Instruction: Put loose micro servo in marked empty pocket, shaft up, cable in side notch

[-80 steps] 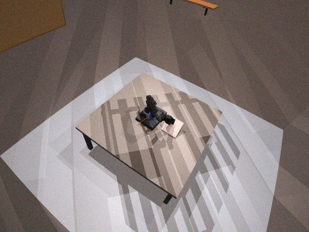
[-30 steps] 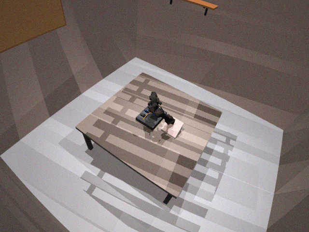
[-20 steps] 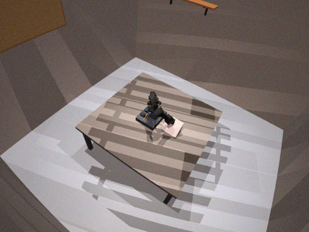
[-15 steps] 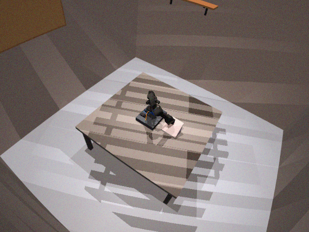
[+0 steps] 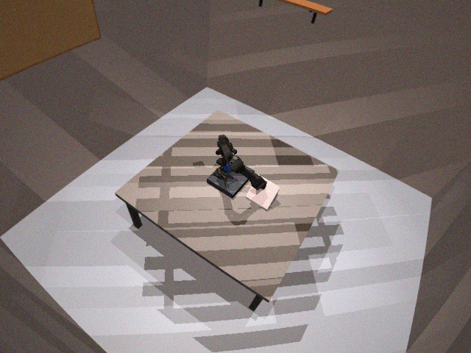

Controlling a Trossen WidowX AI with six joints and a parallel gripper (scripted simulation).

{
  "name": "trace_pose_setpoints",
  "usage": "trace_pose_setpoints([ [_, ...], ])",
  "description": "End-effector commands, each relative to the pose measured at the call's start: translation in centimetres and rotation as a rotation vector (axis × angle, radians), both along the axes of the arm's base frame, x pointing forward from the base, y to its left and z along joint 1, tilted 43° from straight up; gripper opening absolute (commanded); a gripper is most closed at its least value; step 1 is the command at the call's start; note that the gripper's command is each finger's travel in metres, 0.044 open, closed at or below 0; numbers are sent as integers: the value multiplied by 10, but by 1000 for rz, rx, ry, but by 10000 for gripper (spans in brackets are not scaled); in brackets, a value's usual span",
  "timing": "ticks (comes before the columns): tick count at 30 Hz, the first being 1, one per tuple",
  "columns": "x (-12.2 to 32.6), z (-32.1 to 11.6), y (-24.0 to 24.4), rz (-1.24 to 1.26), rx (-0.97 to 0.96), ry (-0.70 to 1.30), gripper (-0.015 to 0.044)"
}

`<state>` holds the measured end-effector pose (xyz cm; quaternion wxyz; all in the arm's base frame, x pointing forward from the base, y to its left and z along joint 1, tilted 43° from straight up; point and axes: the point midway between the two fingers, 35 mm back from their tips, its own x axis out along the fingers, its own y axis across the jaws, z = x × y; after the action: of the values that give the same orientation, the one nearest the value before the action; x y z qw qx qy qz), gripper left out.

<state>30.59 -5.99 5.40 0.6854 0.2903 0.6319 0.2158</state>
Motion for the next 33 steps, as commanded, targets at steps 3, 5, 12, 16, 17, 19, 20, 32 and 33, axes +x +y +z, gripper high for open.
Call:
trace_pose_setpoints([
  [3,22,1,-3,-8,7,1,0],
  [5,23,1,-4,-8,7,0,0],
  [12,24,-4,1,-8,7,0,0],
  [16,24,-8,5,-8,7,0,0],
  [17,24,-9,7,-8,8,0,0],
  [19,24,-12,9,-8,8,0,0],
  [20,24,-13,10,-8,8,0,0],
  [32,25,-13,10,-8,8,0,0],
  [33,26,-13,10,-8,8,0,0],
])
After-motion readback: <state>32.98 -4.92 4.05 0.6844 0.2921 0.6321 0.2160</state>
